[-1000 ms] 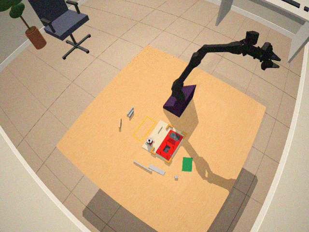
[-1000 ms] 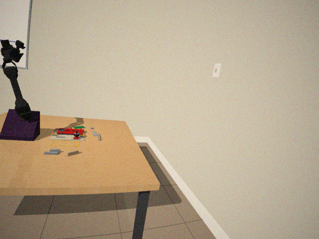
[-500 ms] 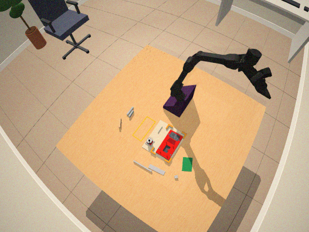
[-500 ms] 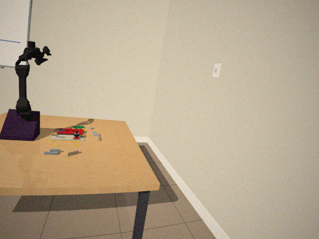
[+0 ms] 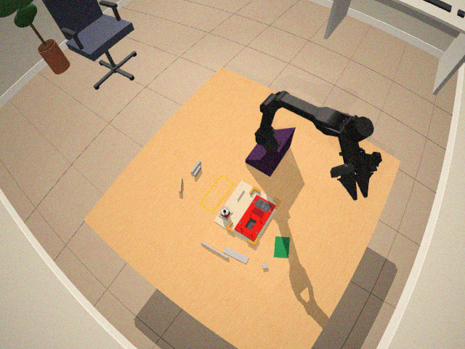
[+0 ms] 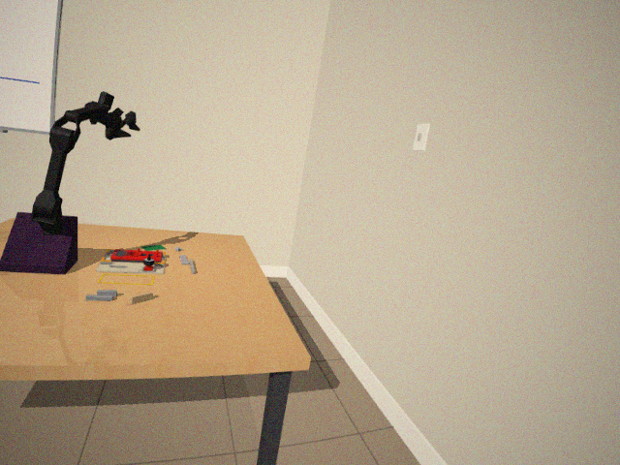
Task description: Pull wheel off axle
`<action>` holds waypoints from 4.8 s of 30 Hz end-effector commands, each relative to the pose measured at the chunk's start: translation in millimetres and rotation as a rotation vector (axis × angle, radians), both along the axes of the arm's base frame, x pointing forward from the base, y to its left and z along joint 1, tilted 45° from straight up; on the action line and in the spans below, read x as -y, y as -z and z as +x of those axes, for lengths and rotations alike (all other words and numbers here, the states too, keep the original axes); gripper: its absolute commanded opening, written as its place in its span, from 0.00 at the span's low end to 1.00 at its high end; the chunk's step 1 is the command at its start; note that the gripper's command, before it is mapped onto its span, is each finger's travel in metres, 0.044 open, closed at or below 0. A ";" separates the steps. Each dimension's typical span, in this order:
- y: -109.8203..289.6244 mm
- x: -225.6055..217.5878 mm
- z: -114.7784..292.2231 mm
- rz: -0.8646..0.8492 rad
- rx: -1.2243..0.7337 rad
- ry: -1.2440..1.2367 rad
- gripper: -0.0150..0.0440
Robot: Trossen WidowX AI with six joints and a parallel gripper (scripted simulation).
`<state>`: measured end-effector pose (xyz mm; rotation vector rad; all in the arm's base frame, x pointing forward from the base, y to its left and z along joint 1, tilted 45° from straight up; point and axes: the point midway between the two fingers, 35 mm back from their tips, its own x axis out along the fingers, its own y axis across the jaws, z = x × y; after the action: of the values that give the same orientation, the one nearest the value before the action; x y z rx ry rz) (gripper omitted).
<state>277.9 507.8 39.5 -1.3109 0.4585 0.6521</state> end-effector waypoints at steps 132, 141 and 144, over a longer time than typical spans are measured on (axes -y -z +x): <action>46.6 630.3 75.8 -0.090 -0.203 1.775 0.25; 44.5 628.2 76.1 -0.091 -0.203 1.774 0.25; 43.9 627.5 76.2 -0.091 -0.203 1.774 0.25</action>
<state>351.8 -122.5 -7.5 -0.4870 1.5244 -0.7484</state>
